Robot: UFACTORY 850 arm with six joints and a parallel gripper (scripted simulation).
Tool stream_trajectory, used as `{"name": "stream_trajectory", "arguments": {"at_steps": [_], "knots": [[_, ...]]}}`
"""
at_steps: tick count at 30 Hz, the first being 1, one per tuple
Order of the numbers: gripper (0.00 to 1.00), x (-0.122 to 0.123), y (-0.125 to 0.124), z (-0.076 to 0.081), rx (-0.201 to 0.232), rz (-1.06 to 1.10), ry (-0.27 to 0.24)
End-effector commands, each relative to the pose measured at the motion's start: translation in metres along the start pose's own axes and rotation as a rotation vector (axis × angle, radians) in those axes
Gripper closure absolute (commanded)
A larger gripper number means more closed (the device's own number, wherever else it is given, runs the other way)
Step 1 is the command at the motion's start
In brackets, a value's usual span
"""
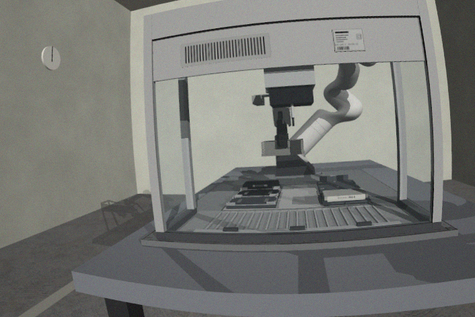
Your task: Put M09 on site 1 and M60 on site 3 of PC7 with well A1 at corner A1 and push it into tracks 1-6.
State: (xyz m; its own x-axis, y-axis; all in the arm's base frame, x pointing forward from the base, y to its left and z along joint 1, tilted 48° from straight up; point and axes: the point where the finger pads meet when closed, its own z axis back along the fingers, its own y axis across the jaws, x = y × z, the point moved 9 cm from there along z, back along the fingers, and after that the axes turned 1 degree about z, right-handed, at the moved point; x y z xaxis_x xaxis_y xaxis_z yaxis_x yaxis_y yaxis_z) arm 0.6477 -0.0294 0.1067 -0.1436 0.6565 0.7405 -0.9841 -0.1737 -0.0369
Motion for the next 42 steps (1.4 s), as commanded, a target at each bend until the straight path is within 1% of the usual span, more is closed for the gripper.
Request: {"name": "stream_trajectory", "arguments": {"at_steps": [1, 14, 16, 31, 33, 42], "knots": [[1.00, 0.017, 0.012, 0.002, -0.009, 0.001, 0.004], [1.00, 0.069, 0.050, 0.001, -0.009, 0.001, 0.004], [1.00, 0.069, 0.050, 0.001, -0.009, 0.001, 0.004], [1.00, 0.130, 0.093, 0.000, -0.009, 0.001, 0.004], [1.00, 0.130, 0.093, 0.000, -0.009, 0.001, 0.004], [1.00, 0.167, 0.120, -0.001, -0.009, 0.001, 0.004]]}}
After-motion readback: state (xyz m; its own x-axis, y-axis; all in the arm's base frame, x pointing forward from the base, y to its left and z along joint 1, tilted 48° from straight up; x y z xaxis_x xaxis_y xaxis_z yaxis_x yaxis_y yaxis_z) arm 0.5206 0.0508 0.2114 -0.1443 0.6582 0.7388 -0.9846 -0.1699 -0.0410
